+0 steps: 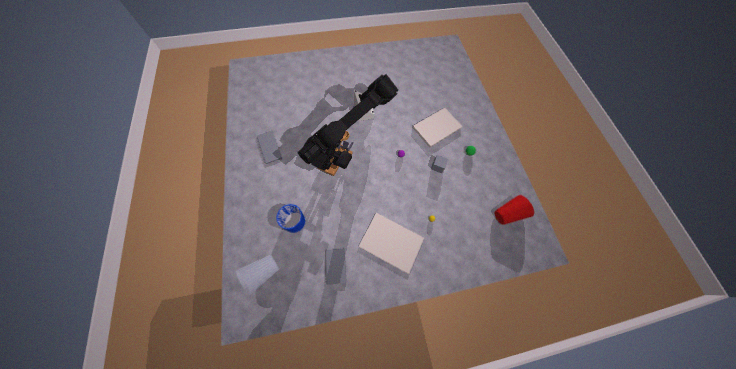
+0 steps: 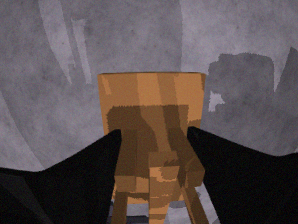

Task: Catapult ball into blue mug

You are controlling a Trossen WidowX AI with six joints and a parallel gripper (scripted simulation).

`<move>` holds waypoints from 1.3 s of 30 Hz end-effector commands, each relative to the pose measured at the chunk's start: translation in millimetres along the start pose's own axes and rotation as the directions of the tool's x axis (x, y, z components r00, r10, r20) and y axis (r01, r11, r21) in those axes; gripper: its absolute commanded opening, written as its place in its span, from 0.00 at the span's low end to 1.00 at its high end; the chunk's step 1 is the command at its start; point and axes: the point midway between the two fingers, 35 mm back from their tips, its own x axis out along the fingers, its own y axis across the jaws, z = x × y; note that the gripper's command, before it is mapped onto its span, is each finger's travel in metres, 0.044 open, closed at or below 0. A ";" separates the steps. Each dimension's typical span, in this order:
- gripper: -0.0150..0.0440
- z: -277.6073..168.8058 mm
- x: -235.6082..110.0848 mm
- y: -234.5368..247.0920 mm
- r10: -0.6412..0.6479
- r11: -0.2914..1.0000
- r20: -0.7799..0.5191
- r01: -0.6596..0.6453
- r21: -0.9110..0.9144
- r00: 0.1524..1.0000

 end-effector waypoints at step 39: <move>1.00 -0.8 -81.3 -1.2 -0.001 1.000 -0.001 0.001 0.005 1.000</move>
